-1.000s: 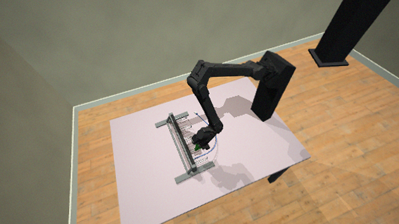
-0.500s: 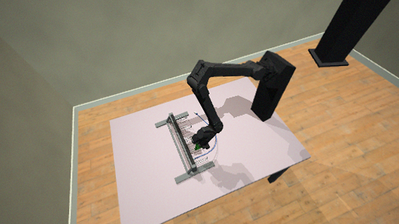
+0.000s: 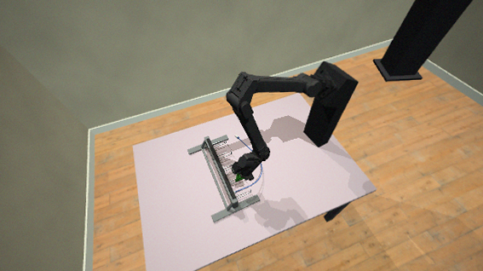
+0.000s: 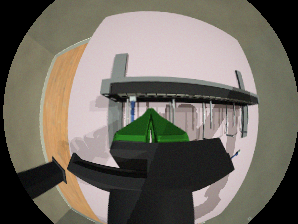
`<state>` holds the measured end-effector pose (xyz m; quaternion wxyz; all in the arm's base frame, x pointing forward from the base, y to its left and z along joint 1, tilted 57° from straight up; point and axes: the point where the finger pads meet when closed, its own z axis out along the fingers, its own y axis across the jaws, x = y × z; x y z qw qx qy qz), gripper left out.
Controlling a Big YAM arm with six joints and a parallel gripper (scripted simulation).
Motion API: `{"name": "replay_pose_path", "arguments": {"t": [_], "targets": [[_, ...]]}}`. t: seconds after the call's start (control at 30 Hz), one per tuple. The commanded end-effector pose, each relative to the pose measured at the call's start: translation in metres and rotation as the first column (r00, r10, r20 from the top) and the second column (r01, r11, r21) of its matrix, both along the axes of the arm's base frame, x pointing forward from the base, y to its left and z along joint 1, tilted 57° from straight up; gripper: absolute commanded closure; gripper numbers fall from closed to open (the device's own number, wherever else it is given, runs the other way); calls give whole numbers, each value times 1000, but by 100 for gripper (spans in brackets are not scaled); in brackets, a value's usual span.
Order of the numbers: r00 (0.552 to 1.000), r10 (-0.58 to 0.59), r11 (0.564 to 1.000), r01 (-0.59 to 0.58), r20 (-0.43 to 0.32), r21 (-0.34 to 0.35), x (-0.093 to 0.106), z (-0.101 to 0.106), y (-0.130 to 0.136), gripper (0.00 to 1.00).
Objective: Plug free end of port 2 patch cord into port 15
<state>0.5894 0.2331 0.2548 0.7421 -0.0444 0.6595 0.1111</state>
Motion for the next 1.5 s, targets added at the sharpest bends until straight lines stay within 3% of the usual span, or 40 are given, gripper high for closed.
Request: {"name": "replay_pose_path", "arguments": {"t": [0.0,1.17,1.3,1.47], "targets": [[1000,-11,1000,10,26,20,1,15,-6,100],[1000,-10,1000,10,-1,1,0,0,-4,100],[1000,-6,1000,6,15,8,-10,7,-4,100],[1000,1,1000,-1,29,11,-40,9,-7,100]]}}
